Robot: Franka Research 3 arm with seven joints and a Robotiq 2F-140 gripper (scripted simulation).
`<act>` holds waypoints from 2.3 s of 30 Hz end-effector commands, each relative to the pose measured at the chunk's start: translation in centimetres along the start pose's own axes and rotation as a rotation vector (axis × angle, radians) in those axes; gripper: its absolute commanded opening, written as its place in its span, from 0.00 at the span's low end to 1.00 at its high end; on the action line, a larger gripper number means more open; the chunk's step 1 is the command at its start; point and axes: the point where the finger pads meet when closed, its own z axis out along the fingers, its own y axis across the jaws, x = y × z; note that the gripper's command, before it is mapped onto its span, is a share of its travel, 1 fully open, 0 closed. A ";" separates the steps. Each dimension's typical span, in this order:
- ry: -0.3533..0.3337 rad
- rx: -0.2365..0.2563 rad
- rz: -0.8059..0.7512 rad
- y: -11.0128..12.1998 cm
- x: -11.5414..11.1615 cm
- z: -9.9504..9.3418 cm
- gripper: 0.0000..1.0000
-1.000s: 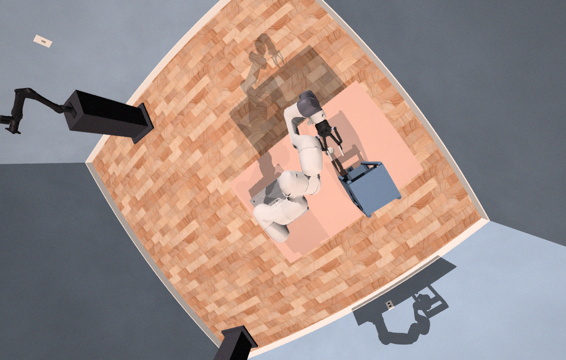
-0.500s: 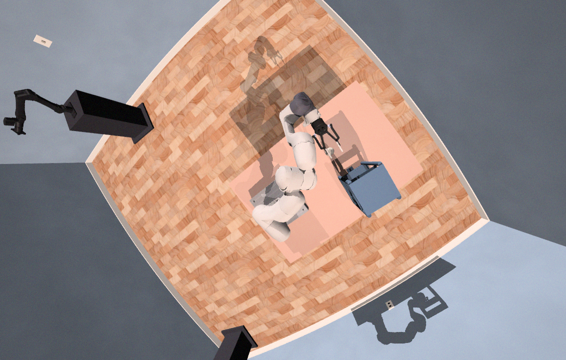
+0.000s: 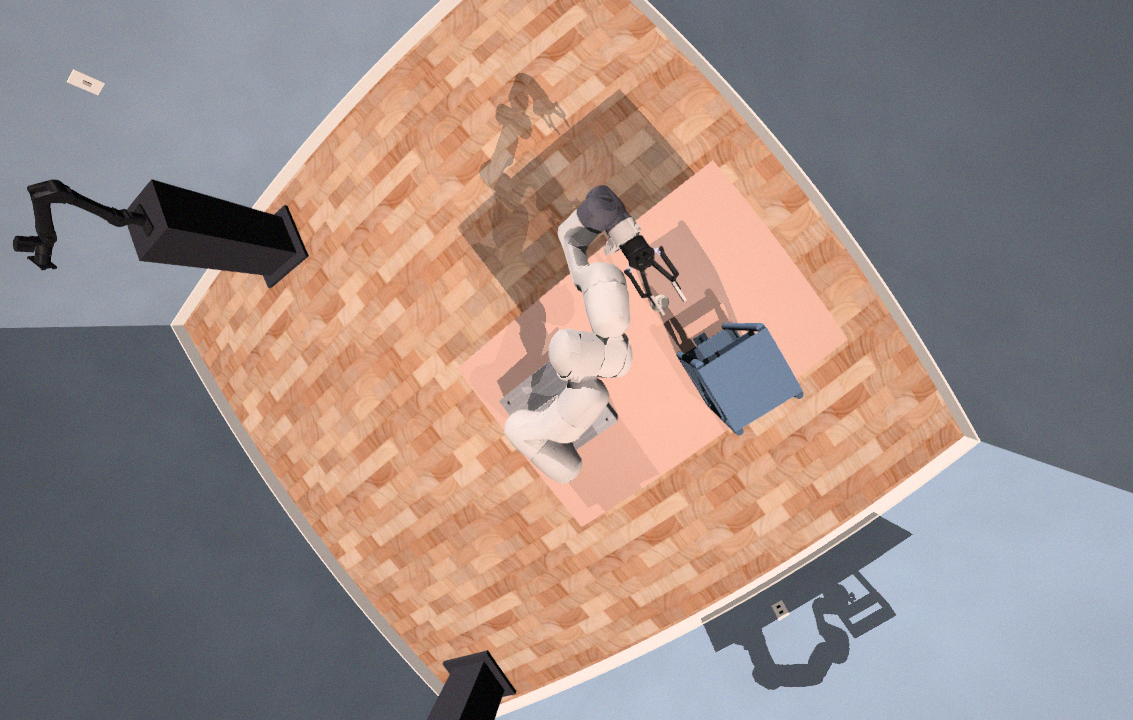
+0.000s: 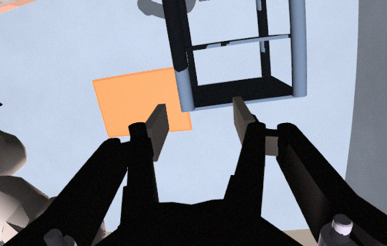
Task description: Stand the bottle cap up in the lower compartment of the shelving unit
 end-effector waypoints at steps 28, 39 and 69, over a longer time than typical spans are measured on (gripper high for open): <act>-0.006 0.001 -0.043 -0.2 3.3 0.0 0.44; -0.006 0.001 -0.043 -0.3 6.3 0.0 0.44; -0.006 0.001 -0.043 -0.6 14.4 0.1 0.44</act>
